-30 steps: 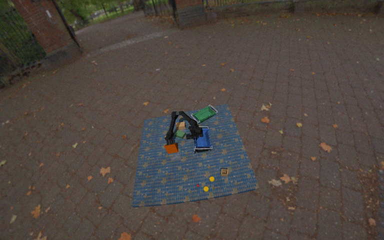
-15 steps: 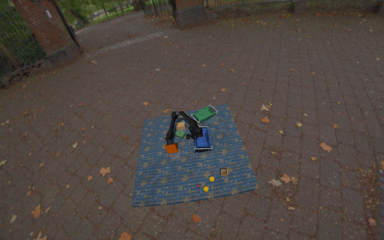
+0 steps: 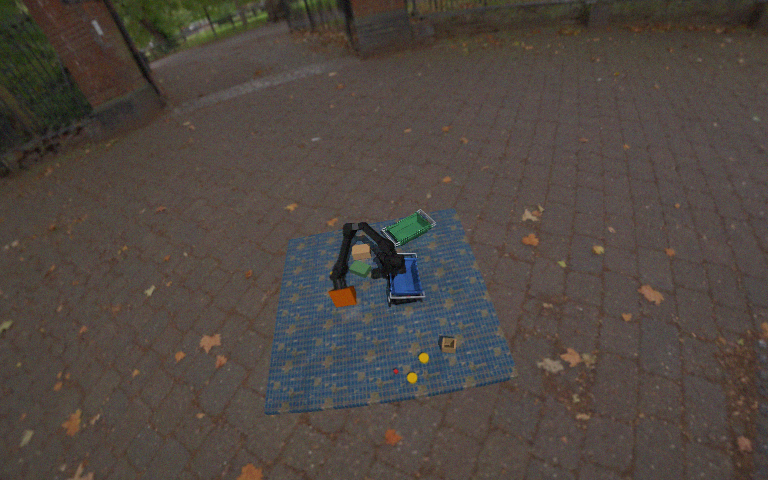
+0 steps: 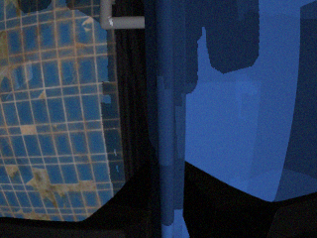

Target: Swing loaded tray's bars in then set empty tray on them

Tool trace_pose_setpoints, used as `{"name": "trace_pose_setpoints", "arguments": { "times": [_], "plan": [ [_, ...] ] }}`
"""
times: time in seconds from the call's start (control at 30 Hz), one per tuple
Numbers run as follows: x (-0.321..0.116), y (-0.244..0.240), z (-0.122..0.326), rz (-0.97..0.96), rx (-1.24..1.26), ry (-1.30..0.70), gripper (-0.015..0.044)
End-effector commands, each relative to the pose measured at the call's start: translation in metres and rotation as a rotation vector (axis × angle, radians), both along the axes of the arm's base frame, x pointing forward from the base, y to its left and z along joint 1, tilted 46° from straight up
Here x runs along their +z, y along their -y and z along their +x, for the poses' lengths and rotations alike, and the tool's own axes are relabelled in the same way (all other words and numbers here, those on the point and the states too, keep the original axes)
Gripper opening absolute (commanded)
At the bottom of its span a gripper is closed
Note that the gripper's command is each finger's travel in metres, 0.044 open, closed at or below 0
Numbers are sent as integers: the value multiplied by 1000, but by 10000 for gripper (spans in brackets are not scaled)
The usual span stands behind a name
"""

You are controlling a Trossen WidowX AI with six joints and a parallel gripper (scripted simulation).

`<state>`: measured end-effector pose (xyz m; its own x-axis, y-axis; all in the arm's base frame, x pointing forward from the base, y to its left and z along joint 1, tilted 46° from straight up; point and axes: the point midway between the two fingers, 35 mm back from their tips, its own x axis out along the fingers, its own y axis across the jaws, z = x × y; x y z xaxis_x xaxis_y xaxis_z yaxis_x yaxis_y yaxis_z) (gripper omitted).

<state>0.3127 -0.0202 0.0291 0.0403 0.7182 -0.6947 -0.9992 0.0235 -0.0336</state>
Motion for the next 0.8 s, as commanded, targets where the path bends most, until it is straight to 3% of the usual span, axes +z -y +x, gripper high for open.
{"name": "trace_pose_setpoints", "arguments": {
  "times": [0.0,0.77],
  "plan": [
    [-3,-5,-6,0,14,-26,0],
    [-8,-10,-9,1,14,-26,0]
  ]
}}
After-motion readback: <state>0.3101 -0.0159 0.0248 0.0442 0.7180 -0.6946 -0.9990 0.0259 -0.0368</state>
